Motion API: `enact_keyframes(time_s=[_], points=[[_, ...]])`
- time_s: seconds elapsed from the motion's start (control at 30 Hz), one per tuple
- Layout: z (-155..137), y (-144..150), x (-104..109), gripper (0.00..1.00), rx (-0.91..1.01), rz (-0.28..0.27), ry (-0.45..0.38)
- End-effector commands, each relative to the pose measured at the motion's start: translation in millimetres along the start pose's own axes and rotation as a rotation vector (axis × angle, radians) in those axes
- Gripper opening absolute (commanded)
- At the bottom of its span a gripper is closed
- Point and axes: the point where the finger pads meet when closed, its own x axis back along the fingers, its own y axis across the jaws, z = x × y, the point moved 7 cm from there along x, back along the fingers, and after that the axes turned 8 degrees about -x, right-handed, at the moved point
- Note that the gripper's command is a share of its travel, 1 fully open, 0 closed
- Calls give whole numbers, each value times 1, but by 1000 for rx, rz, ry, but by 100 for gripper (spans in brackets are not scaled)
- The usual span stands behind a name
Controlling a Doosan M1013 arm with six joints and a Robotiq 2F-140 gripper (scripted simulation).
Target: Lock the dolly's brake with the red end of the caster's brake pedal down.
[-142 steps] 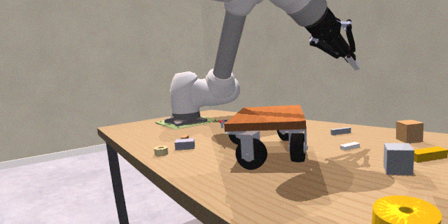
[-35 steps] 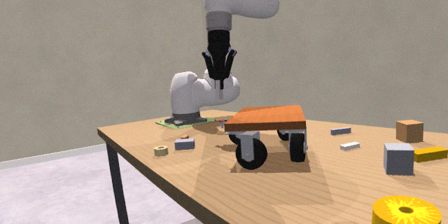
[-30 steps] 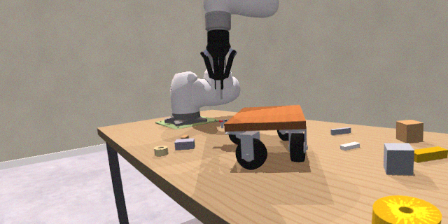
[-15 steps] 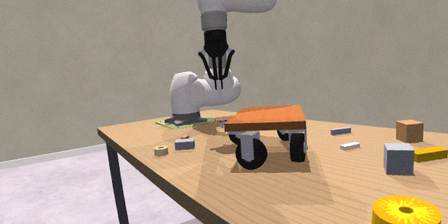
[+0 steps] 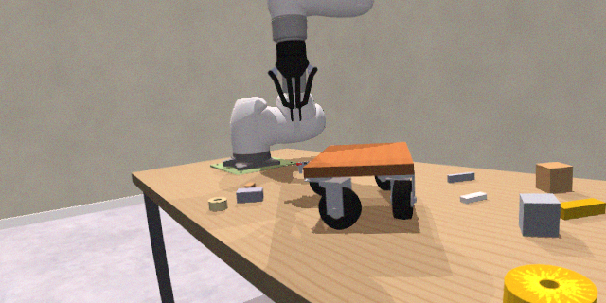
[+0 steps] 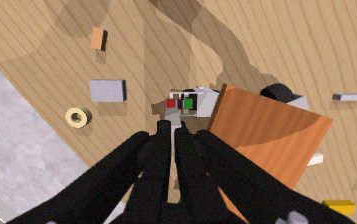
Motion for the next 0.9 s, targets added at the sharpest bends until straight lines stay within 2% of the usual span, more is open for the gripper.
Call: enact_keyframes(time_s=[0.0,0.33,0.87], points=[[0,0,-1,0,0,0,0],[0,0,-7,0,0,0,0],[0,0,-33,0,0,0,0]])
